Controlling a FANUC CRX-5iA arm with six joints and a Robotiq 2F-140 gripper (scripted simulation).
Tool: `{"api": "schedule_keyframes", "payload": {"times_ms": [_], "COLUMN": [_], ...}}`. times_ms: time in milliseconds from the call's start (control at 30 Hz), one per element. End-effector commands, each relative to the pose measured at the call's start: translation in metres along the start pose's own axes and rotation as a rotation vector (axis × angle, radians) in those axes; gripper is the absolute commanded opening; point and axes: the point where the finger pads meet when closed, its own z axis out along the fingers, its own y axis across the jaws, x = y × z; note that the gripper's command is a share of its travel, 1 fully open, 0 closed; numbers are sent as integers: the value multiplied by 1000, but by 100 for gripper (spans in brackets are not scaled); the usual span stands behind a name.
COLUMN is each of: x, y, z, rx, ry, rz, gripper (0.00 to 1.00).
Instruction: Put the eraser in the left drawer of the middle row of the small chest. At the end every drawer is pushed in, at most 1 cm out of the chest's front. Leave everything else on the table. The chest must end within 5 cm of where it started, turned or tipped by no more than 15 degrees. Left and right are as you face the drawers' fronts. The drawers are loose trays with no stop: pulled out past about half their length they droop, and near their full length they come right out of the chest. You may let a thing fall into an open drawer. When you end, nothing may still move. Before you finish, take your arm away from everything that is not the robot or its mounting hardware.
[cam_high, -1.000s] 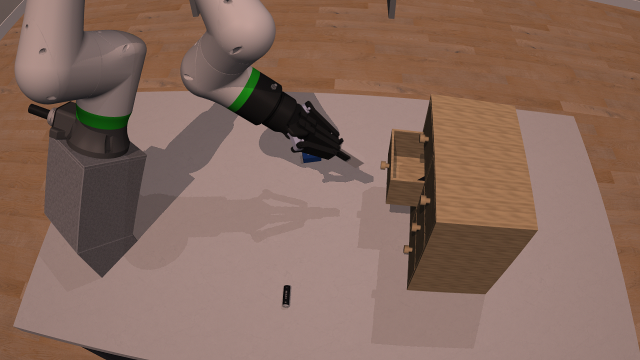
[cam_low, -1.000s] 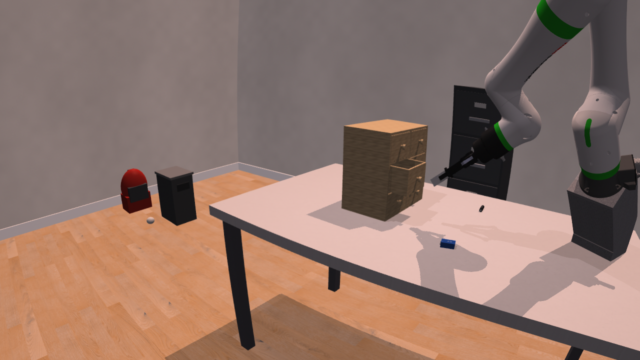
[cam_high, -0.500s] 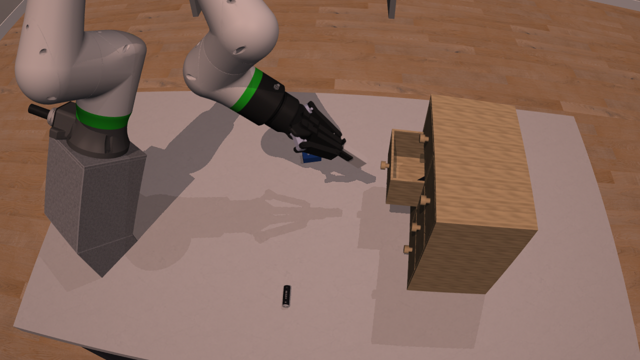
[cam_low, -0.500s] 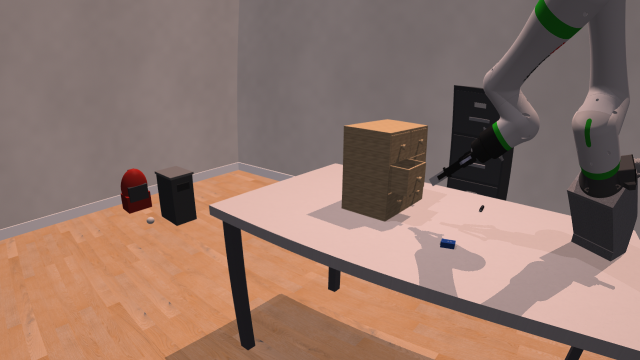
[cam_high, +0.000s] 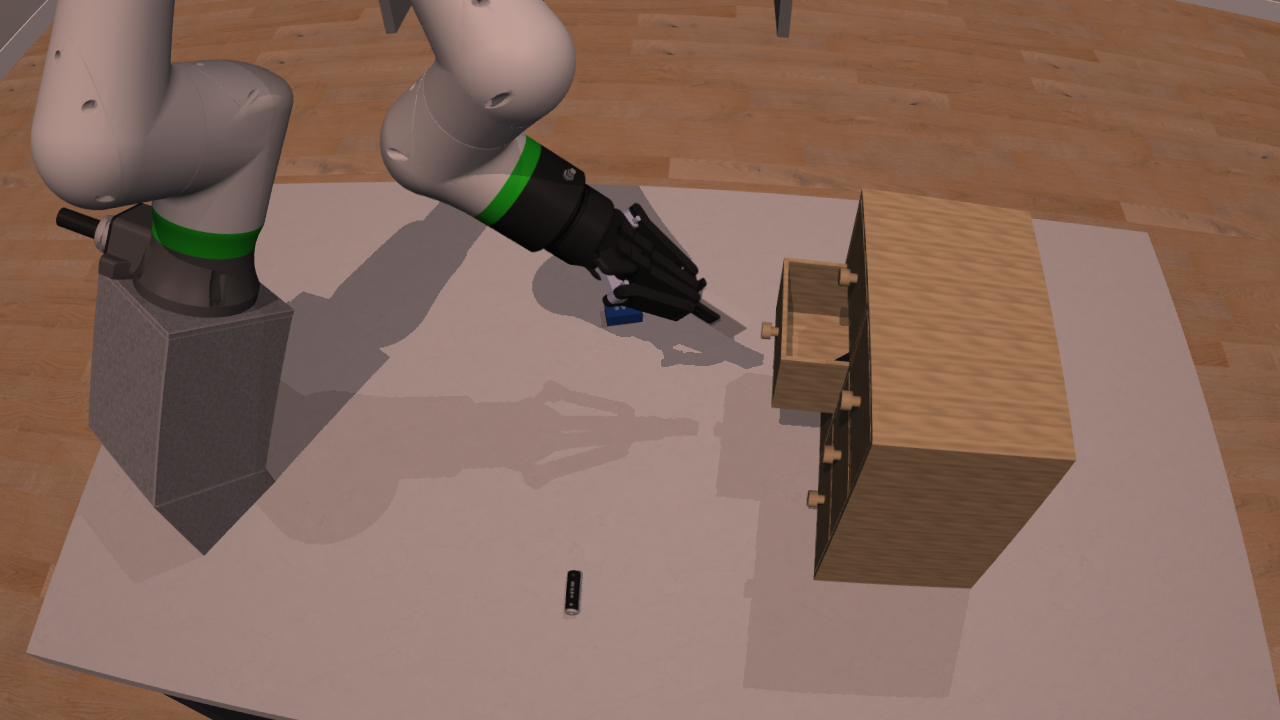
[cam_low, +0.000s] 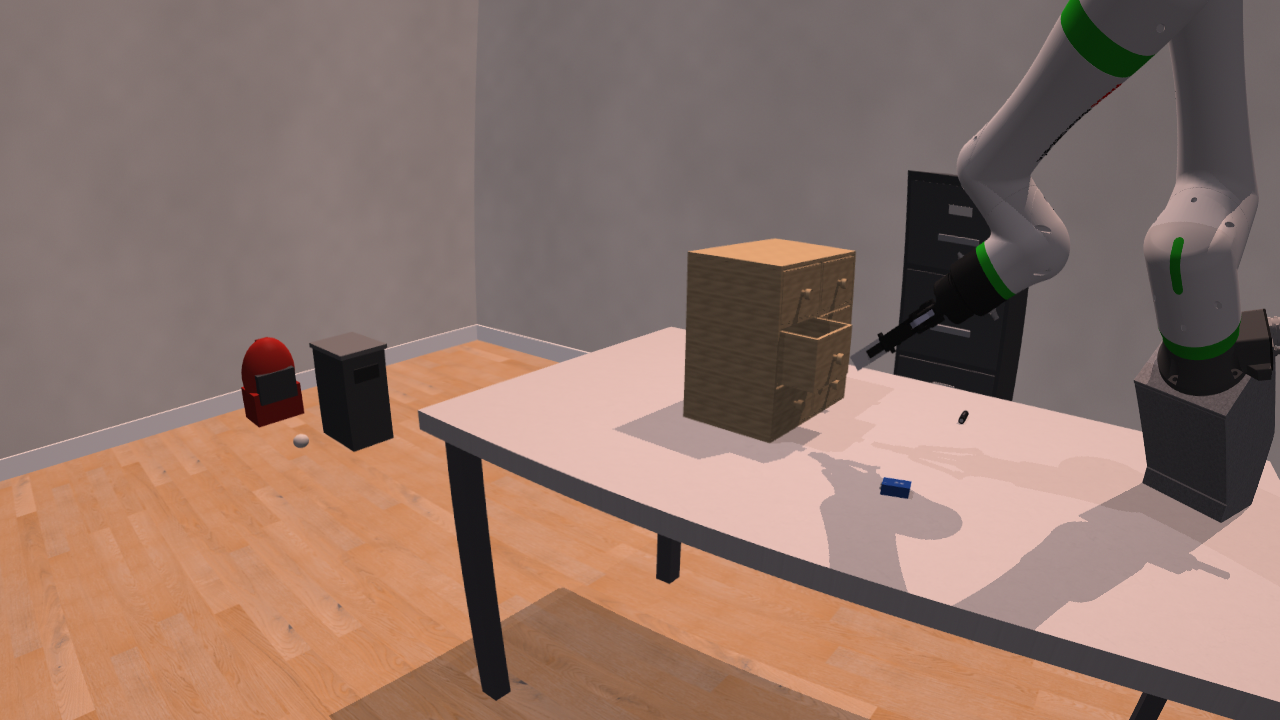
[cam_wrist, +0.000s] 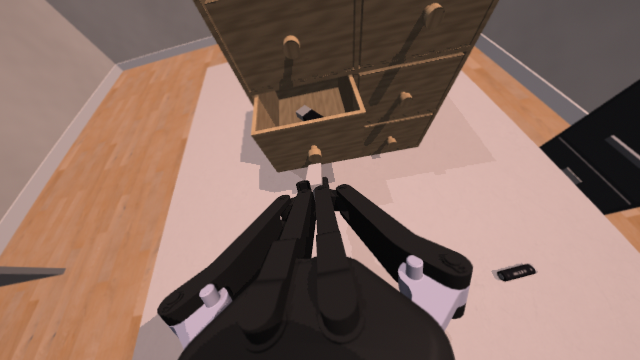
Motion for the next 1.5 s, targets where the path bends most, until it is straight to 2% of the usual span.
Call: {"api": "schedule_keyframes", "payload": {"times_ms": [0, 1467], "x": [2, 46], "y": [0, 0], "z": [3, 54], "rx": [0, 0], "ry": [0, 0], "rz": [0, 0], "gripper": [0, 0]}}
